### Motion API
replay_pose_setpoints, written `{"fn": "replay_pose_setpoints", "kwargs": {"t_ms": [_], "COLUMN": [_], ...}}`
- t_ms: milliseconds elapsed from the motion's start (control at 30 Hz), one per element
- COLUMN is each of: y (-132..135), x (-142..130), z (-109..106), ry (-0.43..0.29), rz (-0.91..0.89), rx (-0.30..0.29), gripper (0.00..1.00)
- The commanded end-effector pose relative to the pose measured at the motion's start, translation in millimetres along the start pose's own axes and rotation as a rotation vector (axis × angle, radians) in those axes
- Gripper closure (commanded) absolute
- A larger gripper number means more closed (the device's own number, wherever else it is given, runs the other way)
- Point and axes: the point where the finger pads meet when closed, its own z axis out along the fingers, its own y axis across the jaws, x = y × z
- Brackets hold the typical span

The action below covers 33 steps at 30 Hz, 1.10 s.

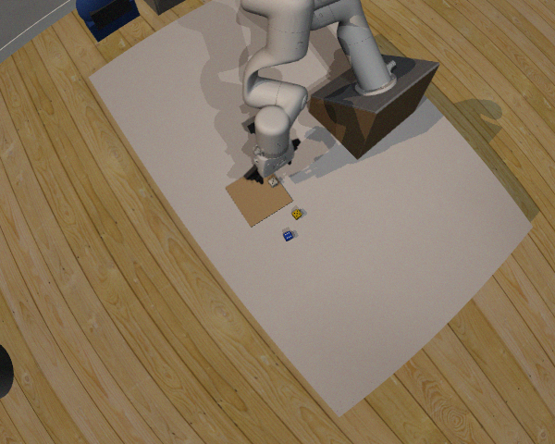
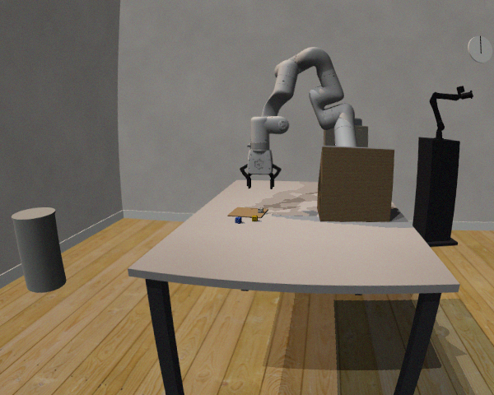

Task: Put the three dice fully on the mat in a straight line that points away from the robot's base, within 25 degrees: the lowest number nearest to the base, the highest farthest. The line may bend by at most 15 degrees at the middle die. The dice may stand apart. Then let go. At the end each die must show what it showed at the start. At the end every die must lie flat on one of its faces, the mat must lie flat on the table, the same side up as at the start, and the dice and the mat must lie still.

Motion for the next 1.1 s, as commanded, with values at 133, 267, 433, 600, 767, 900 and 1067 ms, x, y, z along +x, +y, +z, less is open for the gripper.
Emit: {"fn": "replay_pose_setpoints", "kwargs": {"t_ms": [133, 267, 433, 600, 767, 900, 1067], "y": [-10, -9, -4, -4, -4, -4, -4], "x": [-42, -88, -115, -115, -115, -115, -115], "z": [4, 12, 18, 18, 18, 18, 18], "ry": [0.007, 0.004, -0.002, -0.002, -0.002, -0.002, -0.002], "rz": [-0.017, -0.033, -0.040, -0.040, -0.040, -0.040, -0.040], "rx": [0.013, 0.010, 0.003, 0.003, 0.003, 0.003, 0.003], "gripper": [0.00, 0.00, 0.64, 0.64, 0.64, 0.64, 0.64]}}
